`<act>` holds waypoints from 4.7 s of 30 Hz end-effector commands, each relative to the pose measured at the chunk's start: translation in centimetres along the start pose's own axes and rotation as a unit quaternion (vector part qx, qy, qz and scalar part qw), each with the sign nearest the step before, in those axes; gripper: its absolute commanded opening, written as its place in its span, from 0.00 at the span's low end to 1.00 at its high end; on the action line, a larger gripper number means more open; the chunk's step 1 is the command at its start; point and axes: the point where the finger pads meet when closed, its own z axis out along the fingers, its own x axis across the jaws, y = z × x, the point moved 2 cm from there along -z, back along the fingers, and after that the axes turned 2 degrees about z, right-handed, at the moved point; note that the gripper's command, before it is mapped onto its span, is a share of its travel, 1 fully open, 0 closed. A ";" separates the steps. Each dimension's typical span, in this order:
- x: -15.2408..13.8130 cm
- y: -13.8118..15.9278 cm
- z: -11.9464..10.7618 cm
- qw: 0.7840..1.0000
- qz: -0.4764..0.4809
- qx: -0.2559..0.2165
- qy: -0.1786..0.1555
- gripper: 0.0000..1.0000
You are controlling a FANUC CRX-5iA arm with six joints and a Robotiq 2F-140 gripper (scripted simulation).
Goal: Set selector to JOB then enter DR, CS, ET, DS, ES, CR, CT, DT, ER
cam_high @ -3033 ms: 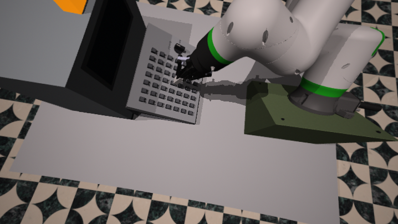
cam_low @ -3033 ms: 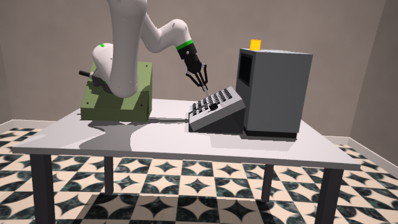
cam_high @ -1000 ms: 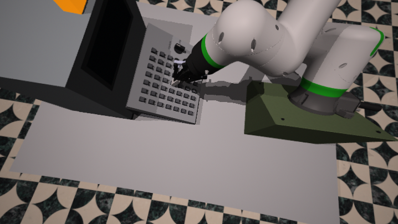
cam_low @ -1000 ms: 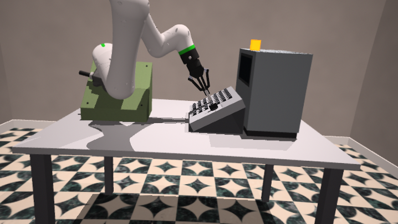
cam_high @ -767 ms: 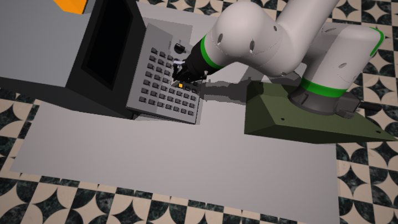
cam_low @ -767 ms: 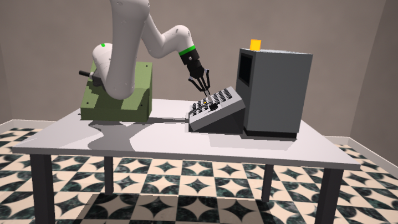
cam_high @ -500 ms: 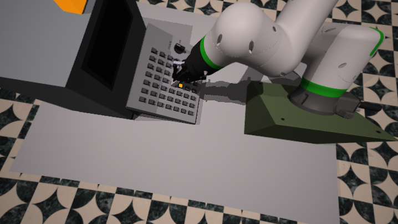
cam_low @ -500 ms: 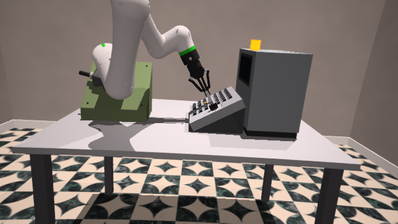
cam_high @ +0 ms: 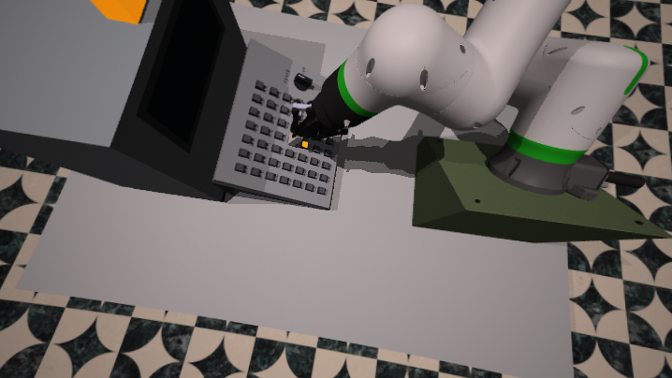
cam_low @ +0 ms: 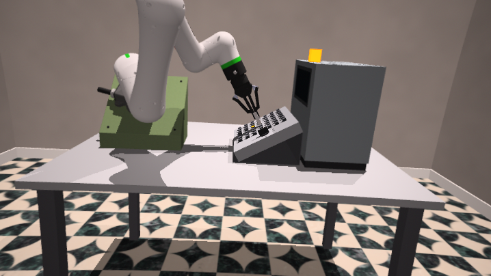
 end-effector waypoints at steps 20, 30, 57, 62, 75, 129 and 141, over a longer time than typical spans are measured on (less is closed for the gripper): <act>0.0 0.0 0.0 1.000 0.000 0.000 0.000 0.00; 0.0 0.0 0.0 1.000 0.000 0.000 0.000 0.00; 0.0 0.0 -3.3 1.000 0.000 0.000 0.000 0.00; 0.0 0.0 -3.6 1.000 0.000 0.000 0.000 0.00; 0.2 2.5 -3.9 0.992 0.125 0.000 0.000 0.00; 1.0 16.0 -5.5 0.707 0.707 0.000 0.000 0.33; 1.0 16.0 -5.5 0.707 0.707 0.000 0.000 0.33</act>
